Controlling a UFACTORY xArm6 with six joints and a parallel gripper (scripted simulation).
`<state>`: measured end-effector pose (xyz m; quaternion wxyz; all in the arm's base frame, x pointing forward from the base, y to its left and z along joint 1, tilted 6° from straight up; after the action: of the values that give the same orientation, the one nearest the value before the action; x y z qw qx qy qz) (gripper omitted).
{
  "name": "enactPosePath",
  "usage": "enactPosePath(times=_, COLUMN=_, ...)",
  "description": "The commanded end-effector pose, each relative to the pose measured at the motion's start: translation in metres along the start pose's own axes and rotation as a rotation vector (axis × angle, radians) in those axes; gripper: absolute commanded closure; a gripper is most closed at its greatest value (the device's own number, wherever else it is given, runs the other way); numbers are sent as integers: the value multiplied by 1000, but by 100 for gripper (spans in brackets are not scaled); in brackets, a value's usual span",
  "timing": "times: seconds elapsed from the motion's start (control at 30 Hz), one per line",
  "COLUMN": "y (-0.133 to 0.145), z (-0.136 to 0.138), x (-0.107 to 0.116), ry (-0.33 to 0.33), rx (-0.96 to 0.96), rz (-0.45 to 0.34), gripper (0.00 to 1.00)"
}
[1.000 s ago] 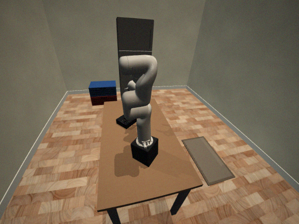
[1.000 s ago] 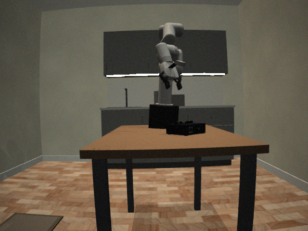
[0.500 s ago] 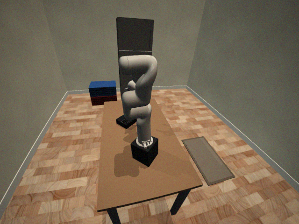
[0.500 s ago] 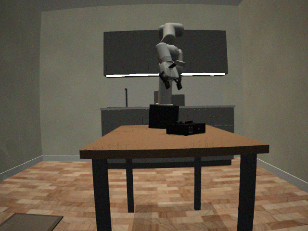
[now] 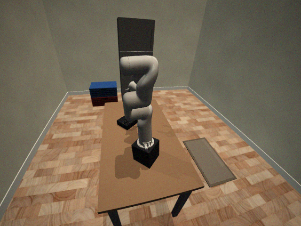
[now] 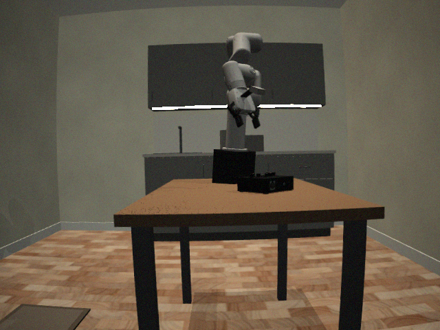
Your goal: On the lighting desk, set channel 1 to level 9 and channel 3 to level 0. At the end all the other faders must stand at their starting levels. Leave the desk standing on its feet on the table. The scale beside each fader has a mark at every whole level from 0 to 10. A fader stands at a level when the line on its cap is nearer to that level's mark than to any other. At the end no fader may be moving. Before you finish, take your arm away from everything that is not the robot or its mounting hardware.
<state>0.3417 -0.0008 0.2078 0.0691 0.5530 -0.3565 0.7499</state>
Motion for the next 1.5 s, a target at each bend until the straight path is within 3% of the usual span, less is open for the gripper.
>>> enactPosePath(times=0.0, y=-1, z=1, x=1, ry=3, rx=1, rz=2, gripper=0)
enactPosePath(times=0.27, y=-13, z=4, x=-8, ry=-31, rx=107, rz=-34, gripper=0)
enactPosePath(times=0.37, y=-39, z=8, x=-35, ry=-108, rx=346, rz=-113, gripper=0)
enactPosePath(times=0.57, y=-67, z=10, x=-85, ry=-192, rx=628, rz=-198, gripper=0)
enactPosePath(times=0.73, y=-79, z=10, x=-94, ry=-274, rx=864, rz=-288, gripper=0)
enactPosePath(times=1.13, y=-78, z=8, x=-96, ry=-273, rx=847, rz=-293, gripper=0)
enactPosePath(times=1.33, y=-61, z=-23, x=-121, ry=-222, rx=524, rz=-323, gripper=0)
enactPosePath(times=1.4, y=-61, z=-23, x=-121, ry=-222, rx=524, rz=-323, gripper=0)
enactPosePath(times=1.47, y=-52, z=-37, x=-131, ry=-194, rx=366, rz=-338, gripper=0)
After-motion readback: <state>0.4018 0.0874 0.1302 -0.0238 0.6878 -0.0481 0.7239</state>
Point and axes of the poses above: the point where the finger pads meet when closed, its own x axis back along the fingers, its own z axis across the jaws, y = z × x, the point moved 9 cm from there along x, back along the fingers, and after that the axes turned 15 degrees about x, right-handed, at the moved point
